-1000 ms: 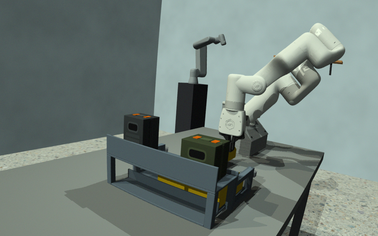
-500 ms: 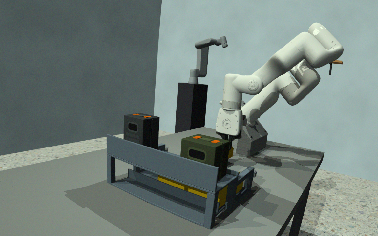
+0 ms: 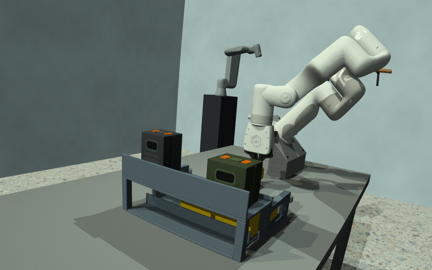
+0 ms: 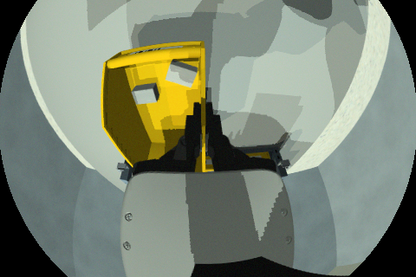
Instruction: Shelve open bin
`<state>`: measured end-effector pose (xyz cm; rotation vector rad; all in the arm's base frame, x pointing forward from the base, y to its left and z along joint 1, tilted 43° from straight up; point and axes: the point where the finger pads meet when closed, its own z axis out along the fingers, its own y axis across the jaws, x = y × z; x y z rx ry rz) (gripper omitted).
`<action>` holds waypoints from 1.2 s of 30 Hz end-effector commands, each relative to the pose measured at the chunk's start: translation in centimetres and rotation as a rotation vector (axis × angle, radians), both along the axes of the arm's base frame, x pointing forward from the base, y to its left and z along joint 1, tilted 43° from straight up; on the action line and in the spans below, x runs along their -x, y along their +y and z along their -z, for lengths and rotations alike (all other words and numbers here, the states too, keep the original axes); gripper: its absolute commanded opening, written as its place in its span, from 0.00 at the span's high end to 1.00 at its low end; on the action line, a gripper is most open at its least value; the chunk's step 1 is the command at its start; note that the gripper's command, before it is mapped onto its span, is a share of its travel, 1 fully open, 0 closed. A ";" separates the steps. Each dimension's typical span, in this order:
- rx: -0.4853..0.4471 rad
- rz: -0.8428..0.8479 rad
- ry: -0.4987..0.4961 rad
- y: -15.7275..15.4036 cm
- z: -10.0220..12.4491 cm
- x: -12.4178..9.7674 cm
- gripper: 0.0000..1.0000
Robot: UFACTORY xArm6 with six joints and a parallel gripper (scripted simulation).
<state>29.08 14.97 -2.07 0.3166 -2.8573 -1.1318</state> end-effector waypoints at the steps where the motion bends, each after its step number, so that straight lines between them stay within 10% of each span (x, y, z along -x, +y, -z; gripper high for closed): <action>1: 0.000 0.001 -0.002 -0.4 0.3 -0.2 1.00; 36: 0.000 0.001 -0.002 -2.5 2.4 -0.7 1.00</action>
